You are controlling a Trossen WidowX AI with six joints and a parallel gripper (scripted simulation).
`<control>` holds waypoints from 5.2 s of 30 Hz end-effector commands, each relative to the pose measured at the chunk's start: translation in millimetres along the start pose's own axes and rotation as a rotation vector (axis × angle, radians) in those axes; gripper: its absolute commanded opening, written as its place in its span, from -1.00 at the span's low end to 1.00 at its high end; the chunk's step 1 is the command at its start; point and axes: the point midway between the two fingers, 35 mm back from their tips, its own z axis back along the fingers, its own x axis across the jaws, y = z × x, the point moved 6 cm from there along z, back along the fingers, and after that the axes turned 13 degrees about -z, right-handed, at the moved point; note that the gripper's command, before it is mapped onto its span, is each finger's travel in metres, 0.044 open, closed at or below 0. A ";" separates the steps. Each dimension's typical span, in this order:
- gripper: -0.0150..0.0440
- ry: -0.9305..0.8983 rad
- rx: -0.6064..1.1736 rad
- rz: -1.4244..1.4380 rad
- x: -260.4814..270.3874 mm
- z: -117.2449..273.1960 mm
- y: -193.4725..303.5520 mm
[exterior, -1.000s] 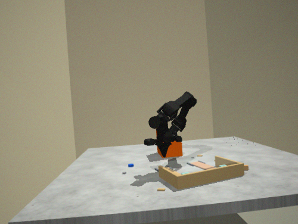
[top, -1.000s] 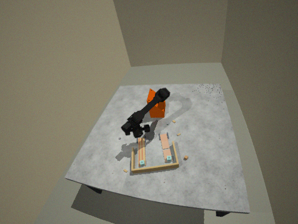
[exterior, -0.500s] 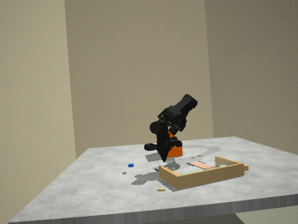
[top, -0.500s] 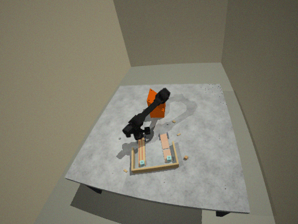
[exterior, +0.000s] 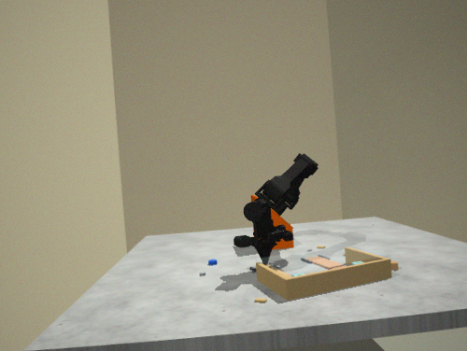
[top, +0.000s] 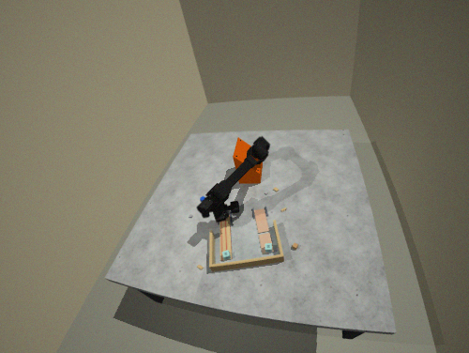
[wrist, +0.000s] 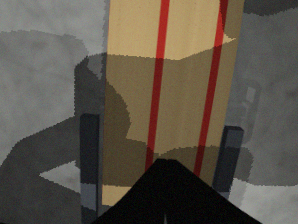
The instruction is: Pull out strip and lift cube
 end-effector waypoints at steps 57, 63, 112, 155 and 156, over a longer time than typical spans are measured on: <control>-0.49 -0.008 0.007 -0.008 -0.1 -14.7 3.0; -0.49 -0.008 0.007 -0.008 -0.1 -15.3 2.8; -0.49 -0.007 0.009 -0.009 -14.5 -17.9 58.2; -0.49 -0.005 0.011 -0.011 -29.7 -17.9 124.7; -0.49 -0.005 0.011 -0.011 -30.1 -17.8 126.3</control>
